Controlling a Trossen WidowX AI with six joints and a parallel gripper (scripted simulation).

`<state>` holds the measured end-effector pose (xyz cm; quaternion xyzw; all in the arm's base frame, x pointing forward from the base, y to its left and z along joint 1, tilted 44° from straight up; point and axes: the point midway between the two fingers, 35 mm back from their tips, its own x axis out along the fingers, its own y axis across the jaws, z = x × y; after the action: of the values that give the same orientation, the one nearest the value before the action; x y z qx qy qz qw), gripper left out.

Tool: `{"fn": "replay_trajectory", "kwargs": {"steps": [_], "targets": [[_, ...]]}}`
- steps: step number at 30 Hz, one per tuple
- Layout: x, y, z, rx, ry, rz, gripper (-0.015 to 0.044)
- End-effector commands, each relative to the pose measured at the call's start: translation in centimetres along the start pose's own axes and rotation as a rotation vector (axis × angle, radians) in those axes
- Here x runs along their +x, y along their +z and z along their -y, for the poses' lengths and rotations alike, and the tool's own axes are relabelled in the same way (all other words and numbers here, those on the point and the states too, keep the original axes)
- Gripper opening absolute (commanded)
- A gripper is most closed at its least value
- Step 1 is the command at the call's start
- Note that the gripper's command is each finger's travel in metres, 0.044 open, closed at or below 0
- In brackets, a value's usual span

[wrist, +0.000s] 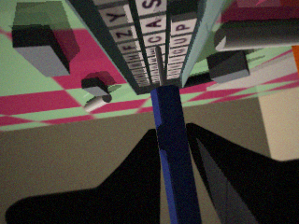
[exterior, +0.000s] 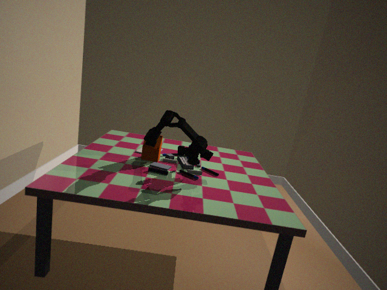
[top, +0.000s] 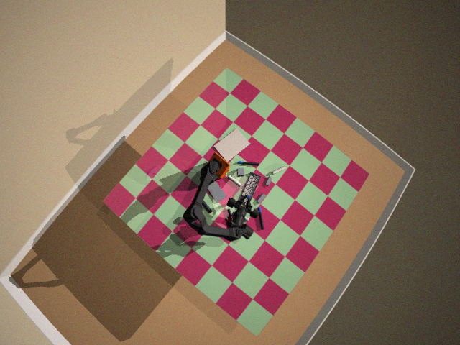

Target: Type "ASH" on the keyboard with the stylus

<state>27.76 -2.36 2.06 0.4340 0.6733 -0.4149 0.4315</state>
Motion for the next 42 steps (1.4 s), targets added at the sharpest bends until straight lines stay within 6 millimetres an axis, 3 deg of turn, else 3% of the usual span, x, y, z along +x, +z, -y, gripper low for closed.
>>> {"fn": "replay_trajectory", "kwargs": {"steps": [1,42], "targets": [[0.2,0.2,0.1,-0.005,-0.004,0.001,0.0081],[1.0,1.6,0.1,-0.004,-0.005,0.002,0.0081]]}}
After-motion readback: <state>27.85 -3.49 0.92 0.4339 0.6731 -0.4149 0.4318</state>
